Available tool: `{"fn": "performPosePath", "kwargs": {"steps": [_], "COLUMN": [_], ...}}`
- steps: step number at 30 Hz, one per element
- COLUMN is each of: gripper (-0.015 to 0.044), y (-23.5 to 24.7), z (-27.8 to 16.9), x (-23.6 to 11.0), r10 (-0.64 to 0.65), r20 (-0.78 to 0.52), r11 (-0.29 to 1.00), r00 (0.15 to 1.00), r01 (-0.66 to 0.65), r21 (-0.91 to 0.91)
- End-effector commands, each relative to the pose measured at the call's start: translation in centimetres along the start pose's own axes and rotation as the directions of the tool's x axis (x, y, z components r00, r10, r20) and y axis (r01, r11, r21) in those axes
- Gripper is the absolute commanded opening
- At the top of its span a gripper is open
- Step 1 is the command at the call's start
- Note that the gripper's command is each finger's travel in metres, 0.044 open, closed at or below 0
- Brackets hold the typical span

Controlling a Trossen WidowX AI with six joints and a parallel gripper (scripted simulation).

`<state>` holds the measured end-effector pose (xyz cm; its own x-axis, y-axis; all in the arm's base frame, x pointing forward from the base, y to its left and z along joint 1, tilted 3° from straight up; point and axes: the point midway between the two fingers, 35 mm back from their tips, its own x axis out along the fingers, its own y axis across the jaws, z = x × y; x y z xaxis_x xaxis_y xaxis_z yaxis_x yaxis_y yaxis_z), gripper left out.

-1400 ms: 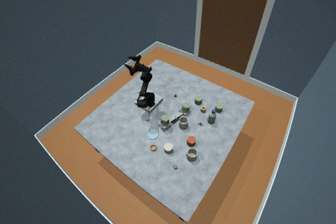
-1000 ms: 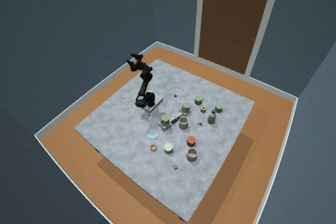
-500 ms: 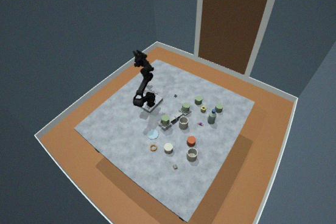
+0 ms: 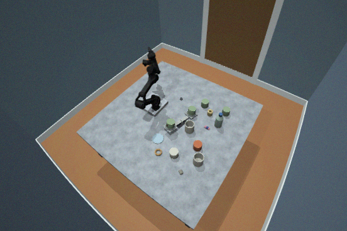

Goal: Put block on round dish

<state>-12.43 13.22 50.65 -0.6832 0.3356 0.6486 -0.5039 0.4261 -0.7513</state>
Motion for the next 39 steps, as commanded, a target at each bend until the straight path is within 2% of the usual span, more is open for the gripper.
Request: {"fn": "performPosePath", "kwargs": {"steps": [1,10,19,28,39], "gripper": [0.0440,0.0440,0.0440,0.0440,0.0440], "y": [0.6,2.3,3.9,5.3,6.5], "z": [-2.0,-6.3,-10.3,-13.8,-16.9], "x": [-0.1,-1.3,-3.6,-6.9,-12.1], "r10": [0.032,0.115,0.193,0.261,0.322], "r20": [-0.103,-0.321,-0.525,-0.701,-0.857], "r11": [0.995,0.956,0.892,0.820,0.737], "r00": [0.994,0.940,0.829,0.664,0.402], "r01": [-0.022,-0.016,0.075,0.231,0.462], "r21": [0.097,0.294,0.446,0.524,0.493]}}
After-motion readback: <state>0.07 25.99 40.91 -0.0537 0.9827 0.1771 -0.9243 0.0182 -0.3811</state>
